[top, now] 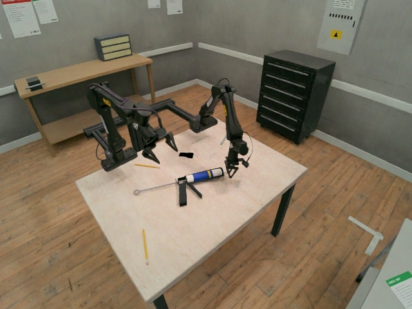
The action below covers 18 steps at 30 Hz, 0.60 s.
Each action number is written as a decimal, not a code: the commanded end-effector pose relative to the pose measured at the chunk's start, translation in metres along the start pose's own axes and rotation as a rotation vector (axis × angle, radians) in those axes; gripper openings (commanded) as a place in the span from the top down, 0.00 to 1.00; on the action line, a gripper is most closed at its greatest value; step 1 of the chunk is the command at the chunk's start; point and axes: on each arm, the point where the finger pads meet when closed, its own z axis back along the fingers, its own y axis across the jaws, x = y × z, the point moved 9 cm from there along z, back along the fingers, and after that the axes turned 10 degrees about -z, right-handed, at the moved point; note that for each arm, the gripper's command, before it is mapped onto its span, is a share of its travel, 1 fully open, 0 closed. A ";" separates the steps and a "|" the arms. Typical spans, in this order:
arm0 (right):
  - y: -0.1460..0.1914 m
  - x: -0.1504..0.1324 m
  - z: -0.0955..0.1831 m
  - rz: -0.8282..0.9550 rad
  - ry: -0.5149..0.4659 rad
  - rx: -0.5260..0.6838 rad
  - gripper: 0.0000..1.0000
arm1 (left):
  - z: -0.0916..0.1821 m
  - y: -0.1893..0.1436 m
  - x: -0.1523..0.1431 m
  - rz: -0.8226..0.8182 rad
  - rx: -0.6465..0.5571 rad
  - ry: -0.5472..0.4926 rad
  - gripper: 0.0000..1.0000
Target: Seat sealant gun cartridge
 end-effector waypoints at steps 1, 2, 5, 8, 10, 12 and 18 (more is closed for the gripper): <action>0.001 0.018 0.013 0.005 -0.115 0.031 0.00 | 0.008 -0.008 -0.005 0.099 0.076 -0.031 0.27; -0.001 0.018 0.015 0.004 -0.126 0.029 0.00 | 0.011 -0.011 -0.010 0.105 0.078 -0.035 0.27; -0.005 0.020 0.022 0.001 -0.158 0.021 0.00 | 0.015 -0.019 -0.025 0.114 0.090 -0.036 0.27; -0.008 0.025 0.029 -0.001 -0.194 0.016 0.00 | 0.014 -0.022 -0.039 0.127 0.118 -0.033 0.27; -0.010 0.026 0.032 -0.001 -0.213 0.014 0.00 | 0.012 -0.022 -0.047 0.137 0.138 -0.033 0.27; -0.012 0.027 0.035 -0.002 -0.229 0.011 0.00 | 0.012 -0.023 -0.055 0.146 0.154 -0.034 0.27; -0.015 0.028 0.041 -0.003 -0.258 0.006 0.00 | 0.008 -0.024 -0.070 0.166 0.191 -0.036 0.27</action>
